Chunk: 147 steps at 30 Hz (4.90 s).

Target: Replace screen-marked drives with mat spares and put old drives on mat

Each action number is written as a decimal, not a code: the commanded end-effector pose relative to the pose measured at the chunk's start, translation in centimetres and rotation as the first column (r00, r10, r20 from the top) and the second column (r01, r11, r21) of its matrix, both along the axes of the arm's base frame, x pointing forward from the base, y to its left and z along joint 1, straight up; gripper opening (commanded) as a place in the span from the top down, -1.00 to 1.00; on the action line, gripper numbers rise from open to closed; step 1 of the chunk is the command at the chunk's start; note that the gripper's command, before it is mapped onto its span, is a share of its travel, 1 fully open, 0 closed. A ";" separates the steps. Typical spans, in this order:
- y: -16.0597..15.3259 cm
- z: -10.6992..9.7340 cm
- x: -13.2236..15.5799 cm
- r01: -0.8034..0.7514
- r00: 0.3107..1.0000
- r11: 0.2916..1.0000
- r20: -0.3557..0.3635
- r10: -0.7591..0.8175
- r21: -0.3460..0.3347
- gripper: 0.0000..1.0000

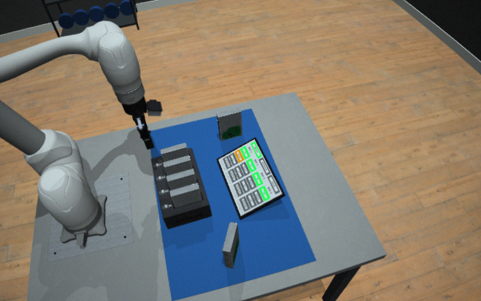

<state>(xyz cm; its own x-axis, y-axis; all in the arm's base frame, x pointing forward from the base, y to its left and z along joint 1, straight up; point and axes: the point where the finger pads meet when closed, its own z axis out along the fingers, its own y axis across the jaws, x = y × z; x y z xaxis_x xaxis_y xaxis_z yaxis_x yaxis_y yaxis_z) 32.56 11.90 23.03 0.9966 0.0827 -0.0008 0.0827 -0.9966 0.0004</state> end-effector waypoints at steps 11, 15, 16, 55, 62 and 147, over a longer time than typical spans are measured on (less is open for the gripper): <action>0.0 0.0 0.0 0.000 1.000 1.000 0.001 0.000 0.001 0.80; 0.0 -0.1 0.0 0.000 1.000 1.000 0.001 0.000 0.001 0.80; 0.0 -0.2 0.0 0.000 1.000 1.000 0.001 0.000 0.001 0.80; 0.0 -8.7 0.0 0.000 1.000 1.000 0.001 0.000 0.001 0.80; 0.0 -9.5 0.0 0.000 1.000 1.000 0.001 0.000 0.001 0.80; 0.0 -10.9 0.0 0.000 1.000 1.000 0.001 0.000 0.001 0.80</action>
